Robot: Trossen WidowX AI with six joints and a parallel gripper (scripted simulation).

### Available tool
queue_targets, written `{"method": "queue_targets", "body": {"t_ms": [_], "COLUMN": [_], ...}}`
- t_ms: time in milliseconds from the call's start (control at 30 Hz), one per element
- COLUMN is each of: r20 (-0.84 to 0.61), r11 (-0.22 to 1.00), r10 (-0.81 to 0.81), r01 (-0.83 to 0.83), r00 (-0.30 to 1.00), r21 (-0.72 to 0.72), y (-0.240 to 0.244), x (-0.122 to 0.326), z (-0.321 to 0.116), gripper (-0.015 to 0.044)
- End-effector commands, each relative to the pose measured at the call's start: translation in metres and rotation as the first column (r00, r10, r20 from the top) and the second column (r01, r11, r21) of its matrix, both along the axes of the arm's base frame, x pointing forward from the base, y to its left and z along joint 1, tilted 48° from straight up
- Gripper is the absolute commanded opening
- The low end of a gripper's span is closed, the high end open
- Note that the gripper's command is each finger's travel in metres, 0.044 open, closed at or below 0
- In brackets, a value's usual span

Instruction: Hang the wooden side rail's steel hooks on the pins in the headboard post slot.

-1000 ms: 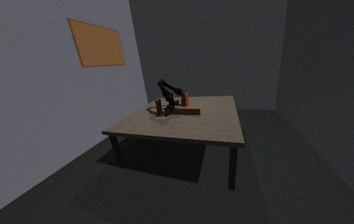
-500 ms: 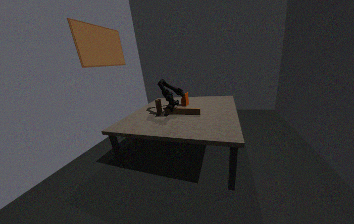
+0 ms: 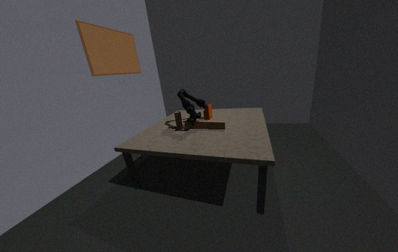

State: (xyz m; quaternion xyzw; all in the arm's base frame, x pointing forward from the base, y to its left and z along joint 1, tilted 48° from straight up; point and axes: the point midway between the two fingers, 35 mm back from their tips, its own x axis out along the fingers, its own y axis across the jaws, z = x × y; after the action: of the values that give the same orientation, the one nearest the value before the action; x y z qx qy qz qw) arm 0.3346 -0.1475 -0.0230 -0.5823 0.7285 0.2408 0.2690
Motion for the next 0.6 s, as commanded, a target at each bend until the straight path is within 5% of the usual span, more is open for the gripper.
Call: {"method": "queue_targets", "body": {"t_ms": [0, 567], "r20": [0.001, 0.001], "r11": [1.000, 1.000], "r10": [0.008, 0.008], "r01": [-0.008, -0.008], "r00": [1.000, 1.000], "r21": [0.001, 0.002], "y": [0.0035, 0.0055], "x": [0.0016, 0.0021], "z": [0.0016, 0.0035], "gripper": [0.0000, 0.0000]}}
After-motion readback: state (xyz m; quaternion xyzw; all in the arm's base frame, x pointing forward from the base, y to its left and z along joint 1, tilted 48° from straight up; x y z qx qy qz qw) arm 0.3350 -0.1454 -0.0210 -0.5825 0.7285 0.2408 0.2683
